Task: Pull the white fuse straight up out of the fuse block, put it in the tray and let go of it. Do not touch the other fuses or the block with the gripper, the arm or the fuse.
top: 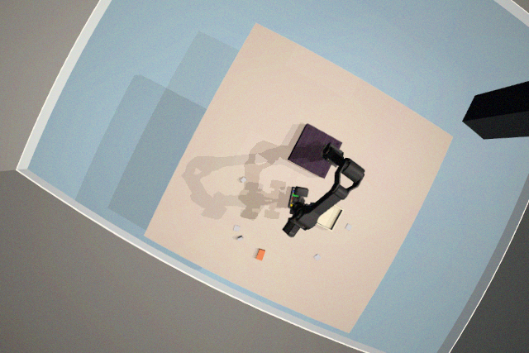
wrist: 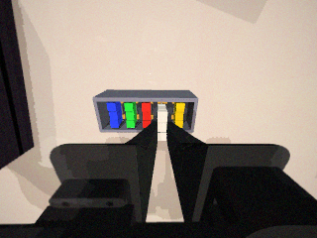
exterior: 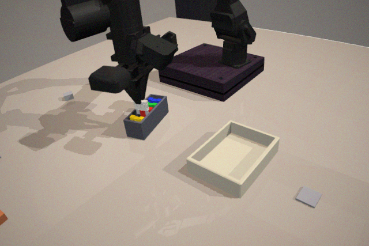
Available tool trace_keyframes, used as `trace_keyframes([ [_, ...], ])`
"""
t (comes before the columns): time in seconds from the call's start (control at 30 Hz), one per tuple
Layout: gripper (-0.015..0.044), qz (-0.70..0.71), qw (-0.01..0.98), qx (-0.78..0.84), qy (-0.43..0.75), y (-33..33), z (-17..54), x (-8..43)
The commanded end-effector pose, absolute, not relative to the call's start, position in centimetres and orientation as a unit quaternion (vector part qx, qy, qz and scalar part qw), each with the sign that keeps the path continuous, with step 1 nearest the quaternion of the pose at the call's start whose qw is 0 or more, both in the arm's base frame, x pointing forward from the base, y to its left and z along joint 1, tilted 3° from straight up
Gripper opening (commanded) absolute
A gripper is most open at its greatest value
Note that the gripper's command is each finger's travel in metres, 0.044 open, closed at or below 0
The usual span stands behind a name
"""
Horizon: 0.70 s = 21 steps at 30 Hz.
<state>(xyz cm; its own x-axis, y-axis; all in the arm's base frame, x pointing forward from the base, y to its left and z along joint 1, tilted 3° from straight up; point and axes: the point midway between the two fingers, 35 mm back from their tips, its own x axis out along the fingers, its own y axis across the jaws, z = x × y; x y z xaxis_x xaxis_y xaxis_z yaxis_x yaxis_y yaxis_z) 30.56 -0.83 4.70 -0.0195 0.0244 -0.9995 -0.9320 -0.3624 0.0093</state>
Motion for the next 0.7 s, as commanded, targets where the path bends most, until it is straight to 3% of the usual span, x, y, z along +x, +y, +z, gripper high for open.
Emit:
trace_keyframes([
  [0.0, 0.0, 0.593, 0.404, -0.575, 0.393, -0.81, 5.15, 30.79],
  [0.67, 0.0, 0.593, 0.404, -0.575, 0.392, -0.81, 6.02, 30.75],
])
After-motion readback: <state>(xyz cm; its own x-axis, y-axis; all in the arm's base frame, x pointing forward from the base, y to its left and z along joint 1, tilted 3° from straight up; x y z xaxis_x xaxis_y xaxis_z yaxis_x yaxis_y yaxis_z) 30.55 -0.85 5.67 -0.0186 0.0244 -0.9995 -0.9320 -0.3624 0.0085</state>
